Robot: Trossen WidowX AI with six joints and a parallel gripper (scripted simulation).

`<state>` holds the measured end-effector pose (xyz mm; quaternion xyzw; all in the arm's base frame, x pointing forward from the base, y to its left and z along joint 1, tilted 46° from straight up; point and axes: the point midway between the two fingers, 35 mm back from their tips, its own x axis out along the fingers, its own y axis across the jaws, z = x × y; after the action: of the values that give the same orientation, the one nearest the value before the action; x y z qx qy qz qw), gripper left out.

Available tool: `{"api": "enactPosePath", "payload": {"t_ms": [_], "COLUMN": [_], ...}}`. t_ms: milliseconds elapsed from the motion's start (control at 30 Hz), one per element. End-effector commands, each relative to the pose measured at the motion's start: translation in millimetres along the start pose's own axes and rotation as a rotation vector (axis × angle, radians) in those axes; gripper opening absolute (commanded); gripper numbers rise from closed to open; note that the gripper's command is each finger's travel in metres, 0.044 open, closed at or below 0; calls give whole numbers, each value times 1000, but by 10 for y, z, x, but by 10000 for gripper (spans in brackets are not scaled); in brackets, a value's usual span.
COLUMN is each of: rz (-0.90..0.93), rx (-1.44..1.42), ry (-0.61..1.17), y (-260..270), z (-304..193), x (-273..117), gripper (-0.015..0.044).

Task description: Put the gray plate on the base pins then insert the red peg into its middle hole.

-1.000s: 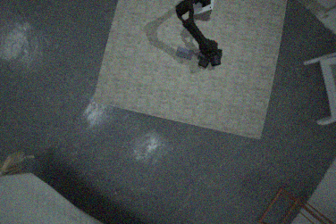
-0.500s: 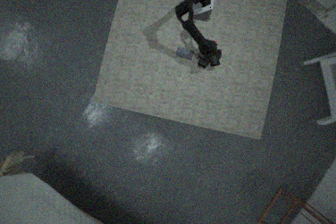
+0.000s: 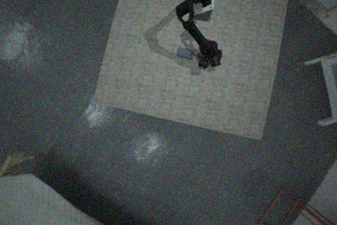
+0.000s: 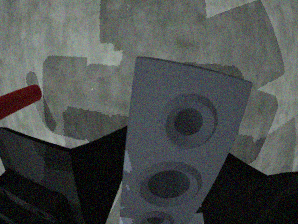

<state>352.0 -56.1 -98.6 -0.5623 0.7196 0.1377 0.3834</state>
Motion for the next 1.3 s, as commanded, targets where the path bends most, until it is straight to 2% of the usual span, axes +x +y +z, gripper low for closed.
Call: {"api": "enactPosePath", "payload": {"t_ms": [0, 33, 233, 1267], "rz": [-4, -4, -1, 1], "rx": [-5, -5, 37, 6], "ry": [3, 3, -19, -13], "y": [-3, -3, -5, -3], "z": [-2, -2, 2, -18], "x": [0, 0, -59, -997], "gripper": [25, 0, 0, 0]}}
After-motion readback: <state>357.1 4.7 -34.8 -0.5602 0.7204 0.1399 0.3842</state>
